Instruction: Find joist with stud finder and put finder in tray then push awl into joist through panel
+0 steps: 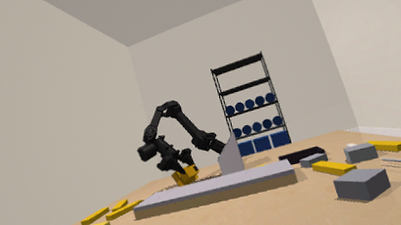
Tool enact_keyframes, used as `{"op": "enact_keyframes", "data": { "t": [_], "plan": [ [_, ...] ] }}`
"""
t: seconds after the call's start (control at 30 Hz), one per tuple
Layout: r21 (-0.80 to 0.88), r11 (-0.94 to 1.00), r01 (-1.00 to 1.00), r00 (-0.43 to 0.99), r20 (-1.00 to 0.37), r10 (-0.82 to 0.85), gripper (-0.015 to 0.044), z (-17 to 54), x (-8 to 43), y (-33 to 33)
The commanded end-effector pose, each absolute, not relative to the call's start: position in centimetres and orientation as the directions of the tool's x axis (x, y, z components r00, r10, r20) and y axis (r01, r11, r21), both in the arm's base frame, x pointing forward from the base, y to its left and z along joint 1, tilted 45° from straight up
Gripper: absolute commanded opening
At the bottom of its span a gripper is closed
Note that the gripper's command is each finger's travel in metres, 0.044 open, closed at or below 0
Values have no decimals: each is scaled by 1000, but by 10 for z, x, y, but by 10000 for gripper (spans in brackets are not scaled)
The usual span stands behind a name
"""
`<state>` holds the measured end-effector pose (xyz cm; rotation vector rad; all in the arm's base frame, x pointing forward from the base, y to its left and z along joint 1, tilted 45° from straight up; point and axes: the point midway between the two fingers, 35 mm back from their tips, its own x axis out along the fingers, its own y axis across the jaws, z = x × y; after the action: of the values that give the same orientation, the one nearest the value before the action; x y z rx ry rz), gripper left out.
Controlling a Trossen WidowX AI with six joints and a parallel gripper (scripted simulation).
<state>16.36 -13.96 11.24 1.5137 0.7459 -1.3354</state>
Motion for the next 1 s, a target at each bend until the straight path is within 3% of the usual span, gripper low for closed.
{"op": "enact_keyframes", "data": {
  "t": [0.0,0.97],
  "plan": [
    [261,-355,898,234,-965,-118,0,114,165,-140],
    [259,-350,900,286,-958,27,0,114,163,-143]
  ]
}}
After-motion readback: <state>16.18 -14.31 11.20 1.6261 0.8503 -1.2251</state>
